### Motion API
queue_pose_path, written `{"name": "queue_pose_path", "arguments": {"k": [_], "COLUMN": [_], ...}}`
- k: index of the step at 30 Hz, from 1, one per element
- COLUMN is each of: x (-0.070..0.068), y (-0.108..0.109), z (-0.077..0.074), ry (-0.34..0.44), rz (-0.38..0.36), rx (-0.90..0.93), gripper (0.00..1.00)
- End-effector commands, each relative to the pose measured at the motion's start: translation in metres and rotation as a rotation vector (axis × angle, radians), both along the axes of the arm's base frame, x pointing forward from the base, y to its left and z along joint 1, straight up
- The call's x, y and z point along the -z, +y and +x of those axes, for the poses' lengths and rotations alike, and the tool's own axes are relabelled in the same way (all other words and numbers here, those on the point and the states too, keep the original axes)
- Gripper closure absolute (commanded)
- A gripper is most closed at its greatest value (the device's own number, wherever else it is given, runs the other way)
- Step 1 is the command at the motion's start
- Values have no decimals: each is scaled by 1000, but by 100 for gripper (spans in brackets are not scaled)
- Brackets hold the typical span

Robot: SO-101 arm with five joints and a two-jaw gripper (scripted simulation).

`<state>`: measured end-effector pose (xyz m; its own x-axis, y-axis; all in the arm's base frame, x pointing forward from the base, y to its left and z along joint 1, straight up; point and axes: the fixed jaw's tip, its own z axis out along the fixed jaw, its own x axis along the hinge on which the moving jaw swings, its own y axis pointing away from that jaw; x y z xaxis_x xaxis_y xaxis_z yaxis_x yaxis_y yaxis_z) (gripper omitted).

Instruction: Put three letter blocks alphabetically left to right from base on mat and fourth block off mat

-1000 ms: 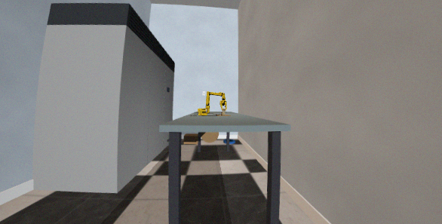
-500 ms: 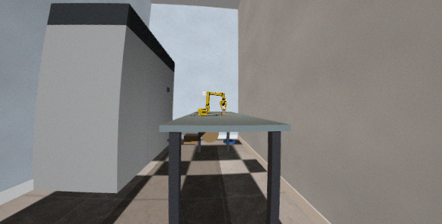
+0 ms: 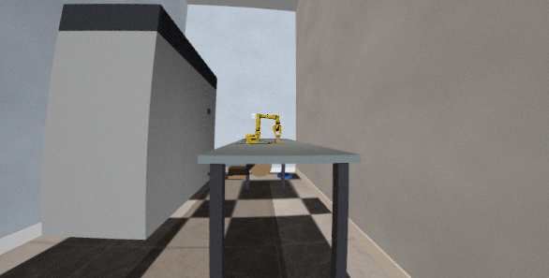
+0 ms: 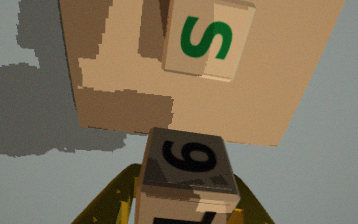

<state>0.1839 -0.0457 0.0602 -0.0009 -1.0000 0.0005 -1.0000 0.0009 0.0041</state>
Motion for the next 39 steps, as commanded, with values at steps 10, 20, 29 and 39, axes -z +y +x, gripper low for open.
{"name": "queue_pose_path", "arguments": {"k": [10, 20, 29, 39], "x": [-14, -12, -7, -5], "y": [-1, -1, -1, -1], "z": [13, 13, 13, 14], "ry": [-127, -127, -127, -127], "rz": [-27, -27, -27, -27], "rx": [0, 0, 0, 0], "gripper": [100, 100, 100, 100]}}
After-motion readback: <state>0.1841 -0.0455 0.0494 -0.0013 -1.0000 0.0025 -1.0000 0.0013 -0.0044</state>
